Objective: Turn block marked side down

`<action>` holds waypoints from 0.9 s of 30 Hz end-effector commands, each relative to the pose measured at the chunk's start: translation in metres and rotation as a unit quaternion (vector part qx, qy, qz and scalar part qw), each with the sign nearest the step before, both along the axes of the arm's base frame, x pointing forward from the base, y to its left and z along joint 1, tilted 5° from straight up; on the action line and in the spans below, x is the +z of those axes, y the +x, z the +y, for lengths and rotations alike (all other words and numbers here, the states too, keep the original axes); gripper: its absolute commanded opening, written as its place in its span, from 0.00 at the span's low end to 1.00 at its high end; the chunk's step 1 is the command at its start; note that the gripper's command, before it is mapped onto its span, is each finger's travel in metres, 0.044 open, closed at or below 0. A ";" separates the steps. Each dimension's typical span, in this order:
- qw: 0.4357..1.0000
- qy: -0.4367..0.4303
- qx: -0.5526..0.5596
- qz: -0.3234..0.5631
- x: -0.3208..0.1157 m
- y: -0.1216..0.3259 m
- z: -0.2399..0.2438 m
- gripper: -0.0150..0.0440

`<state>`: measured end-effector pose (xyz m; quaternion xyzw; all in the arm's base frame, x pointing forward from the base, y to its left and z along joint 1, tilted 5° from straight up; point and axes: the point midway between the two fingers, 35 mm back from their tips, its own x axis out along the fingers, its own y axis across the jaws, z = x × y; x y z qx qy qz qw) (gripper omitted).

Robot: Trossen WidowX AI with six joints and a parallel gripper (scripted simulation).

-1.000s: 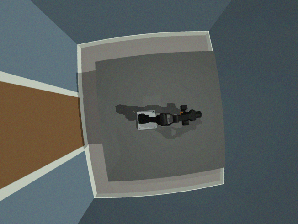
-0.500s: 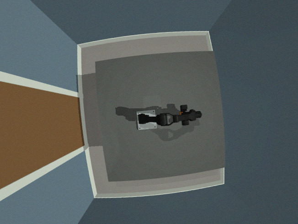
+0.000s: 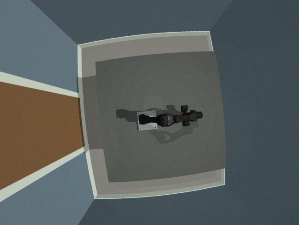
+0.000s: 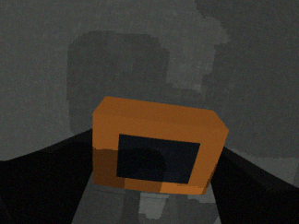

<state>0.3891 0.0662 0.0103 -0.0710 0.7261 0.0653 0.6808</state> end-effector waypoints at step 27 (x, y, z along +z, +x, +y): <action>0.985 0.031 -0.002 -0.168 0.008 0.008 0.001 0.25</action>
